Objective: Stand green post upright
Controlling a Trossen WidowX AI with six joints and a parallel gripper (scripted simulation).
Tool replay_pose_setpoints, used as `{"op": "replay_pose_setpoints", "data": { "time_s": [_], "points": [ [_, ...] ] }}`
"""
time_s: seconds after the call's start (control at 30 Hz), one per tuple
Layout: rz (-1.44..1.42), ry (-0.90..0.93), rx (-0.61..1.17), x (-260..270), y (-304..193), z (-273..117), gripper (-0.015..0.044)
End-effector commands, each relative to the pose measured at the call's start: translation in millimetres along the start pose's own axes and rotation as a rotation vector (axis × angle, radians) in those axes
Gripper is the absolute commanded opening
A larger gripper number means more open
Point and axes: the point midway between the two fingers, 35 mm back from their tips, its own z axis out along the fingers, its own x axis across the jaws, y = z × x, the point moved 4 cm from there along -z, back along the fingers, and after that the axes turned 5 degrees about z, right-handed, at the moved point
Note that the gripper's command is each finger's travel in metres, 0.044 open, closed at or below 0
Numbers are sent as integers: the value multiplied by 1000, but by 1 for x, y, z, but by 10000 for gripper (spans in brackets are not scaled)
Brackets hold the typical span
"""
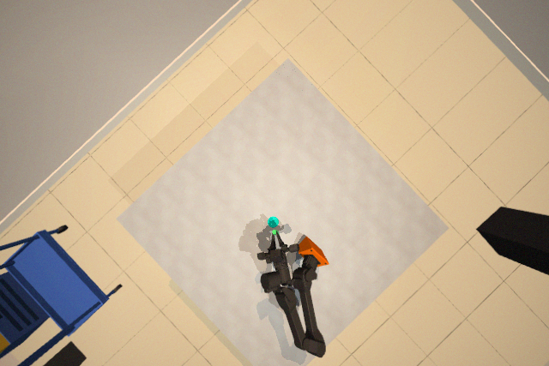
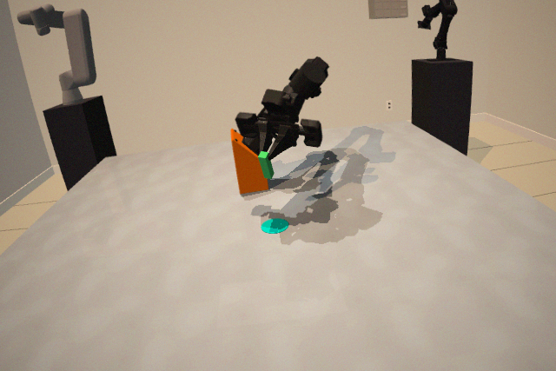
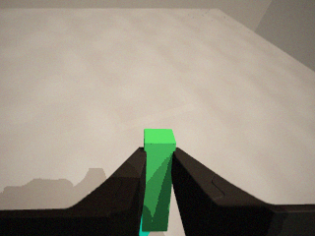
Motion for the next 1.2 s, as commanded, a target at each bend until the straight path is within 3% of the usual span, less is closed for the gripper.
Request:
{"op": "replay_pose_setpoints", "data": {
  "time_s": [0.0,1.17],
  "points": [
    [13,8,-22,-2,-2,0,23],
    [122,156,-210,-4,-5,0,23]
  ]
}}
